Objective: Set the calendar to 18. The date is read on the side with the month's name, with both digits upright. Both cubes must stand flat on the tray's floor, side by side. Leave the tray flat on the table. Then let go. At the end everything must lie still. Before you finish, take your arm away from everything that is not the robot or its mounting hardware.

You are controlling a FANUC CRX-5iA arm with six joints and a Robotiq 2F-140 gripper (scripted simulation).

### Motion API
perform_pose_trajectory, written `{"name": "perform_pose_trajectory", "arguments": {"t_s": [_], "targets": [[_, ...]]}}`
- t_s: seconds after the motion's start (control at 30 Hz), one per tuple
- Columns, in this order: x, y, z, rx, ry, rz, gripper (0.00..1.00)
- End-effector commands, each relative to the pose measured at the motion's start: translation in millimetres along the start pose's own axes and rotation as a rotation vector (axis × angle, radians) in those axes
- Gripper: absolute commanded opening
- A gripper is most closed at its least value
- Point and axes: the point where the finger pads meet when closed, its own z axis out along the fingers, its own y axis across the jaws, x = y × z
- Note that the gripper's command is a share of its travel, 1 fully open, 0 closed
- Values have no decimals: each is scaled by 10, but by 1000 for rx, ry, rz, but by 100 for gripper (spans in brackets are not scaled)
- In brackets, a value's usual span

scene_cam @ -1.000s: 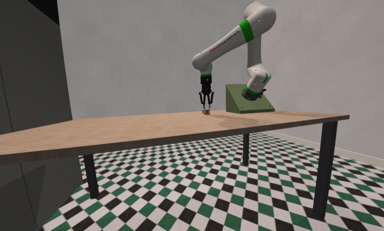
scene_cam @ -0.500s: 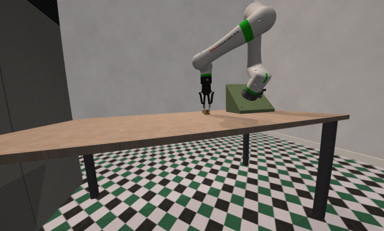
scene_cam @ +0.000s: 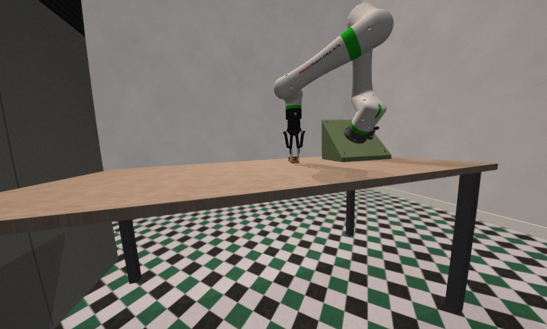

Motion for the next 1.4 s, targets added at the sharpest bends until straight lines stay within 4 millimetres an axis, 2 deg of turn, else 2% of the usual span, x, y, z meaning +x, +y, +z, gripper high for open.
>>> {"name": "perform_pose_trajectory", "arguments": {"t_s": [0.0, 0.7, 1.03, 1.37], "targets": [[1, -1, -2, 0, 0, 0, 17], [1, -1, -2, 0, 0, 0, 17], [1, -1, -2, 0, 0, 0, 27], [1, -1, -2, 0, 0, 0, 29]]}}
